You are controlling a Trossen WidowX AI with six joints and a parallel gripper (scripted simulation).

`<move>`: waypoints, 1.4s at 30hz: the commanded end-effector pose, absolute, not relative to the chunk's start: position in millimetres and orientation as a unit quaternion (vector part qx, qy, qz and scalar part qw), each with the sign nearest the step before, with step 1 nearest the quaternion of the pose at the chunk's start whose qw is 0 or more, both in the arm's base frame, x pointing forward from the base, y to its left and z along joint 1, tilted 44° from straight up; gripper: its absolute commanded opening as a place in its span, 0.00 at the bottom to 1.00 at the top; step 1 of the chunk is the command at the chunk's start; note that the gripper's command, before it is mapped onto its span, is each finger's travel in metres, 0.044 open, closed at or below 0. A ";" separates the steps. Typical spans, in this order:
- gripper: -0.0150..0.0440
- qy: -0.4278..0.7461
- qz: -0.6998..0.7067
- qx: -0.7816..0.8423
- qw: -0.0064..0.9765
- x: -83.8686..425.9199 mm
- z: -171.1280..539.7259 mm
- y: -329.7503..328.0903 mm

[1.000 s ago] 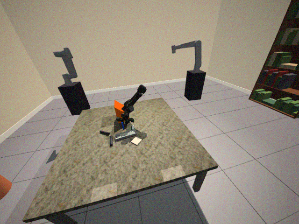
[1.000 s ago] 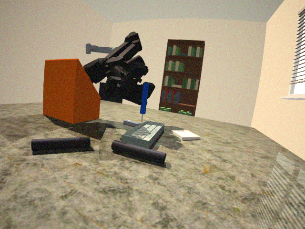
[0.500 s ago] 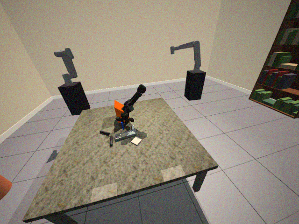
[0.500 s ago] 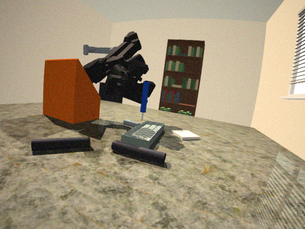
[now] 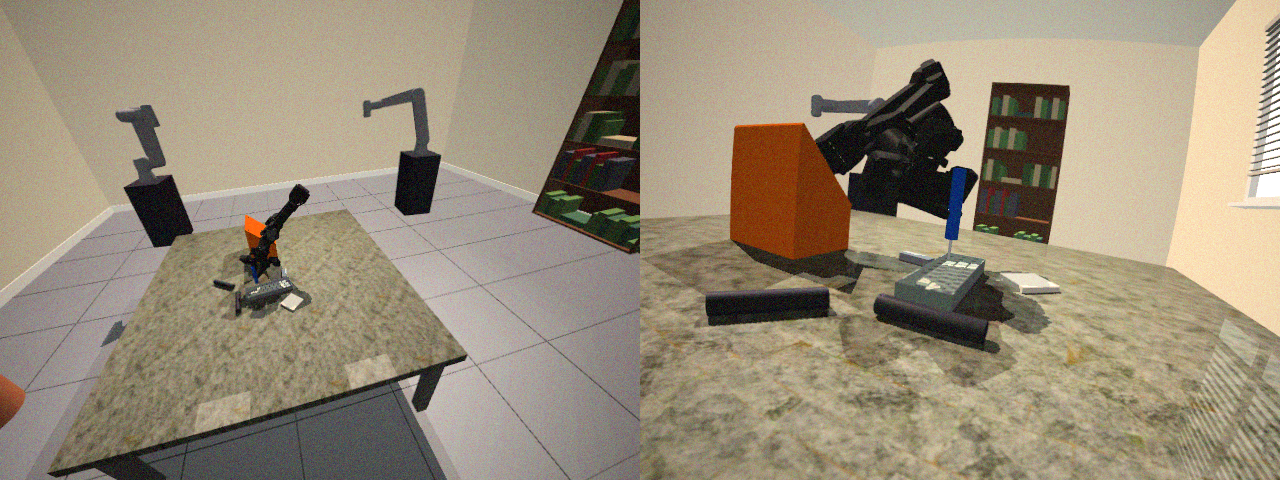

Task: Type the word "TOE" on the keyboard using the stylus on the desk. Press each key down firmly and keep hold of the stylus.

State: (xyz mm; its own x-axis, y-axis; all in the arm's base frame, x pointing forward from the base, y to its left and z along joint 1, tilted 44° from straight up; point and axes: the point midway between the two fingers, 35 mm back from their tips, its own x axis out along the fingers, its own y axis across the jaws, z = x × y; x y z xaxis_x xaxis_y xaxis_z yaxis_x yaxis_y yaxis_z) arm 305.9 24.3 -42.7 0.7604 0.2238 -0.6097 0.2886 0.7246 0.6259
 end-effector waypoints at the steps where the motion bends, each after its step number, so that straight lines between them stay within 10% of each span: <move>1: 0.25 0.345 -0.015 0.370 0.862 316.7 -51.5 15.7; 42: 0.39 0.345 -0.015 0.371 0.862 321.1 -82.3 28.9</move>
